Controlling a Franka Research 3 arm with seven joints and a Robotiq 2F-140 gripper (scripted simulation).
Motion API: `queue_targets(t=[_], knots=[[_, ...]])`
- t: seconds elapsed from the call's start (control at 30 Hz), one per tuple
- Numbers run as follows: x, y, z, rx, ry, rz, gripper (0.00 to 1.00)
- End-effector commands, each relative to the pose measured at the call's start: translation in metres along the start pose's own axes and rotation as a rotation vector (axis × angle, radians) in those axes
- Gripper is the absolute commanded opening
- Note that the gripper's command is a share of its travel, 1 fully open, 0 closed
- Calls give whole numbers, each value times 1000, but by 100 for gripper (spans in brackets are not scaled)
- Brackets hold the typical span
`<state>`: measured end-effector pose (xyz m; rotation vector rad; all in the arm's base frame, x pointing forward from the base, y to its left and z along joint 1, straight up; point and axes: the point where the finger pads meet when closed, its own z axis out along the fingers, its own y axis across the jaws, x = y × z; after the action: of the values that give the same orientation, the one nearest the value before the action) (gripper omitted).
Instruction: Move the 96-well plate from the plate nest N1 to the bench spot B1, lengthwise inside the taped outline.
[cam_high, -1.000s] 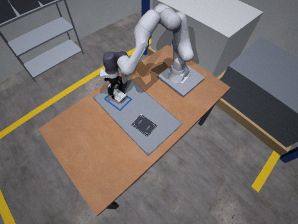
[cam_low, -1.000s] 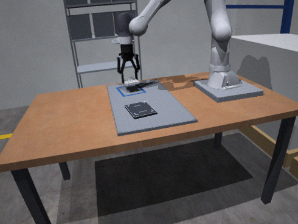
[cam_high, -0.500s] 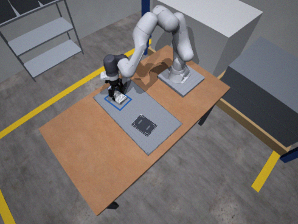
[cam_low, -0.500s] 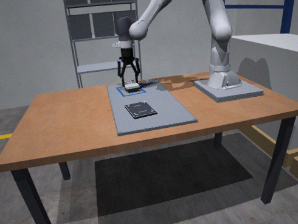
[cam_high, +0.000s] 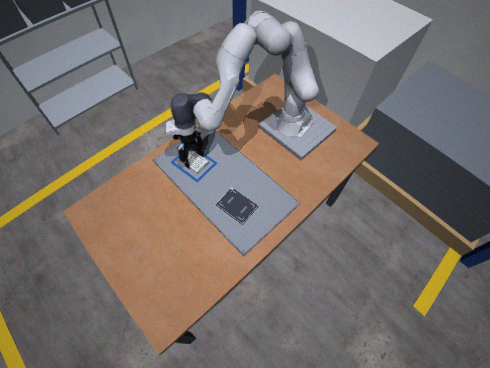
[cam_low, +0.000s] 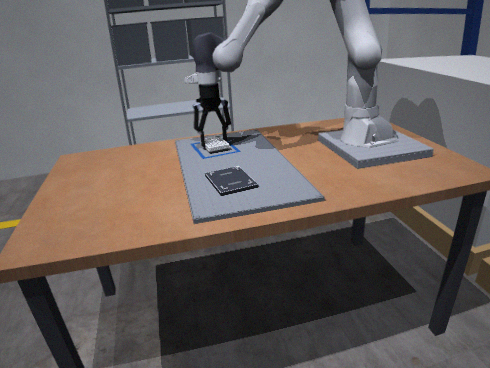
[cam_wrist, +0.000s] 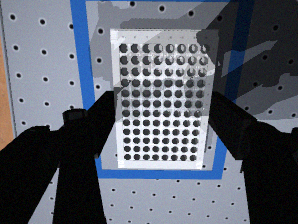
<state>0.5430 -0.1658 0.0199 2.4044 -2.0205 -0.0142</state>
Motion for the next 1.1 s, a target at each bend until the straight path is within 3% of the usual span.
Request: queue_targets(t=[0.0,1.07], knots=[[2,-3,0,6,6,4,60],[2,-1,3,6,6,4,60]])
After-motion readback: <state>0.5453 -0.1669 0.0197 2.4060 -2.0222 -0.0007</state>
